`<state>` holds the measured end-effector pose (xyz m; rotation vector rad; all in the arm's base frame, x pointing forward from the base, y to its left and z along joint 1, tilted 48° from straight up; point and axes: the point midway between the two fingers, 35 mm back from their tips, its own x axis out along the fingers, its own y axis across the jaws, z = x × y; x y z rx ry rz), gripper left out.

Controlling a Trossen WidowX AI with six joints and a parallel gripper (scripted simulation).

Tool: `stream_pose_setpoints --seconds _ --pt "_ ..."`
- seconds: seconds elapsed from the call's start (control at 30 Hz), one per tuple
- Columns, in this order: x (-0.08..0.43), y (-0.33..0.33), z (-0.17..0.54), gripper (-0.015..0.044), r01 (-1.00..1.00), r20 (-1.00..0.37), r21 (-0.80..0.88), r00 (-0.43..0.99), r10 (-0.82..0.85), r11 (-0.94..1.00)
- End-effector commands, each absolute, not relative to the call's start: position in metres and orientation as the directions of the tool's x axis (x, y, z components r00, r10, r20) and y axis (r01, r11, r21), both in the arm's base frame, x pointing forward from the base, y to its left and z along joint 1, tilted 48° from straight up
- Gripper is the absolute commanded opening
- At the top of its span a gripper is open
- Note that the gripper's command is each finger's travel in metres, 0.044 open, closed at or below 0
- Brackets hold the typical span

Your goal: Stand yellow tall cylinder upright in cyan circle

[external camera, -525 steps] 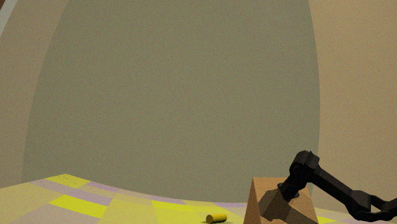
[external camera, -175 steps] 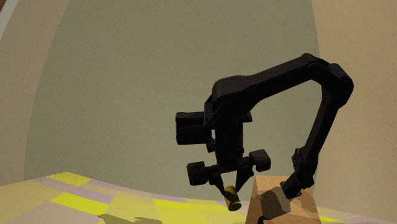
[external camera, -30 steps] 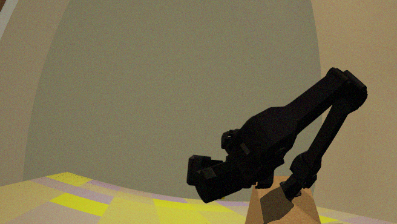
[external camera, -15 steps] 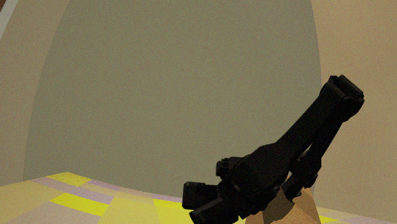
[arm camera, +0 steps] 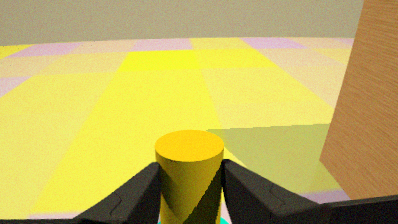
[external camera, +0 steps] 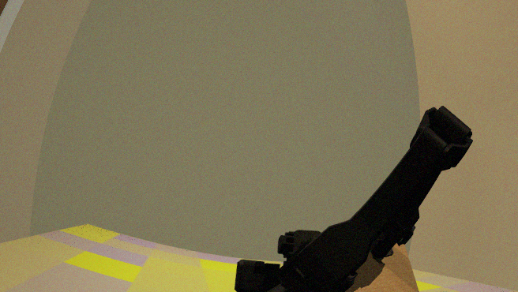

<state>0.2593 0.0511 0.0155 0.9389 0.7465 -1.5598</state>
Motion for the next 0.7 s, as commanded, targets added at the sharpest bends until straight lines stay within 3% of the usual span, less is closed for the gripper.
stream_pose_setpoints --seconds 0.0,0.2,0.57,0.67 --pt "0.2602 0.0530 0.0131 0.0105 0.980 -0.878 0.024 -0.074 -0.473 -0.197" --pt "0.2602 0.0530 0.0131 0.0105 0.980 -0.878 0.024 -0.074 -0.473 -0.197" --pt "0.2602 0.0530 0.0131 0.0394 0.980 -0.878 0.024 -0.074 -0.473 -0.197" --pt "0.2602 0.0530 0.0131 0.0400 0.980 -0.878 0.024 -0.074 -0.473 -0.197"
